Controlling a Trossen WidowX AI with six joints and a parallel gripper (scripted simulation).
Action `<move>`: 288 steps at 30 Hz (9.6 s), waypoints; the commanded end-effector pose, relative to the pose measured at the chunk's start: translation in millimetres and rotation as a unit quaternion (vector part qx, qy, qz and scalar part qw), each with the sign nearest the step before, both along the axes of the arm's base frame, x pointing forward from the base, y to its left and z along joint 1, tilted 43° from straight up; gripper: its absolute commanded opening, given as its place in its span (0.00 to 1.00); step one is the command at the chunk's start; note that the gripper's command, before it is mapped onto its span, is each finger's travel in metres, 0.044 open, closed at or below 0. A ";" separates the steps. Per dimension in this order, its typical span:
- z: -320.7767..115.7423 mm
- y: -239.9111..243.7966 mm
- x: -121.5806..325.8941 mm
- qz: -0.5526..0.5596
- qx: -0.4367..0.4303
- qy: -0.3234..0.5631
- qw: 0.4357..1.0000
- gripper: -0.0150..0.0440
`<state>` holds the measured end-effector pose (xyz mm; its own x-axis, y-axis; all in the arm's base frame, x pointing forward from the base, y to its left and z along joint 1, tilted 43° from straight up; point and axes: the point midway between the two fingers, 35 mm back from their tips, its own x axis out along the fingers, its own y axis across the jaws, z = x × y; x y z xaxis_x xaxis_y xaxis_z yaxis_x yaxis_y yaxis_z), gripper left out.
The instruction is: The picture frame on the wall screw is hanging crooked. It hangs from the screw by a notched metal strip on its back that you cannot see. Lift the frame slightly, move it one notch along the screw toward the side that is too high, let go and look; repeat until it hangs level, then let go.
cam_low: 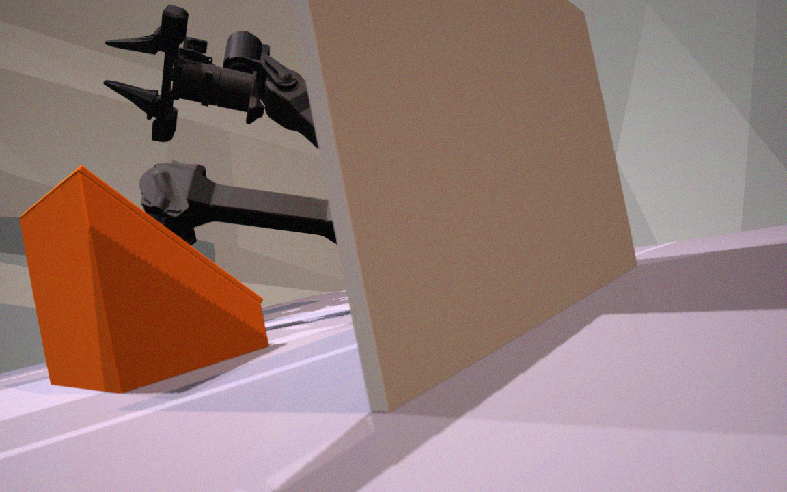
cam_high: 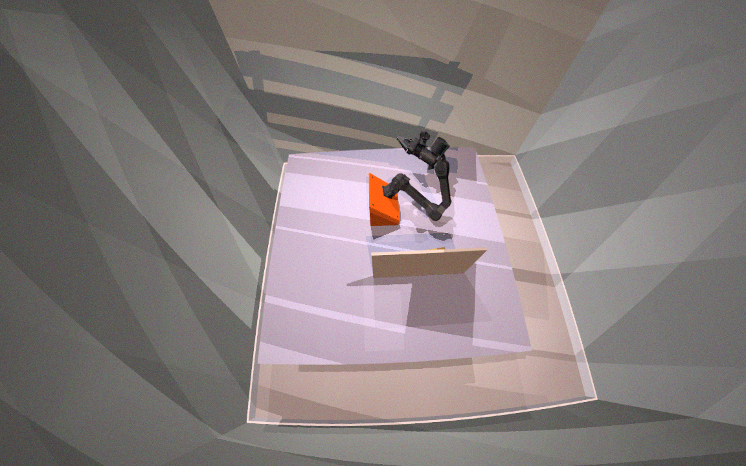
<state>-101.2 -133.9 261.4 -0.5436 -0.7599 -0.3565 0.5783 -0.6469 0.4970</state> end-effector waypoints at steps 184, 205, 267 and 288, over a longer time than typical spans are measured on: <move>-74.9 126.6 443.1 0.355 0.259 -0.817 0.373 0.69; -73.6 125.7 453.0 0.355 0.259 -0.817 0.372 0.69; -72.7 122.7 482.9 0.355 0.259 -0.818 0.372 0.59; -72.7 122.7 482.9 0.355 0.259 -0.818 0.372 0.36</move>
